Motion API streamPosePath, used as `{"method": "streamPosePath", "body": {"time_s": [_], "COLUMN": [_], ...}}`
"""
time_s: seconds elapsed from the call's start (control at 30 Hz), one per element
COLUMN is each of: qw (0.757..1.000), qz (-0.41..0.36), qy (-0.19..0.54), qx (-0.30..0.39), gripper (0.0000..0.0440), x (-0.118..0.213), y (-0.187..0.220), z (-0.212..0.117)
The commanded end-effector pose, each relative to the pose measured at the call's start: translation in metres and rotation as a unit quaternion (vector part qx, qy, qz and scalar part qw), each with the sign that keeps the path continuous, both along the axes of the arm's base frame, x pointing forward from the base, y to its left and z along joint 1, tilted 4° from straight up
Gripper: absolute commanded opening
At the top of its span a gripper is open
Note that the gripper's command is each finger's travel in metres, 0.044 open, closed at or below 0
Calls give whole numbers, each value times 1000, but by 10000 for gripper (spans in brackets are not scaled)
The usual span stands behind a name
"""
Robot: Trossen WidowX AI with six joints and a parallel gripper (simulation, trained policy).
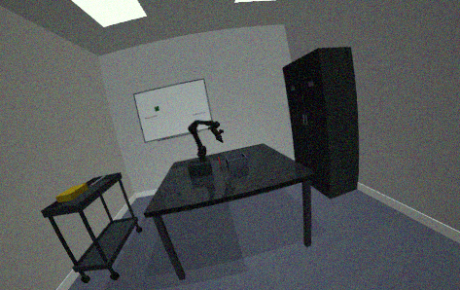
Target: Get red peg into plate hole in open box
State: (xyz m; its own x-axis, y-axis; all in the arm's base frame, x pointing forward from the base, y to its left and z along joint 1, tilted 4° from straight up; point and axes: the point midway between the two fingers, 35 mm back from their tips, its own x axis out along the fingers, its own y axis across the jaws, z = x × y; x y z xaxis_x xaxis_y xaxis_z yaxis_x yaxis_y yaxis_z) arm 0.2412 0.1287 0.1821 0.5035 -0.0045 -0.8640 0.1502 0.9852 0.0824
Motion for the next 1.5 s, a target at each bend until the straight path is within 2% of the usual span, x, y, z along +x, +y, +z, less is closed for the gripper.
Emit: {"method": "streamPosePath", "body": {"time_s": [0.0,0.33,0.67,1.03,1.47], "qw": [997,970,937,914,907], "qz": [-48,-167,-242,-283,-301], "qy": [56,175,251,287,290], "qx": [4,-3,-31,-49,-51], "gripper": [440,440,440,440,440], "x": [-13,-42,-58,-61,-56], "y": [-10,-25,-30,-27,-22], "z": [-19,-53,-83,-113,-153]}}
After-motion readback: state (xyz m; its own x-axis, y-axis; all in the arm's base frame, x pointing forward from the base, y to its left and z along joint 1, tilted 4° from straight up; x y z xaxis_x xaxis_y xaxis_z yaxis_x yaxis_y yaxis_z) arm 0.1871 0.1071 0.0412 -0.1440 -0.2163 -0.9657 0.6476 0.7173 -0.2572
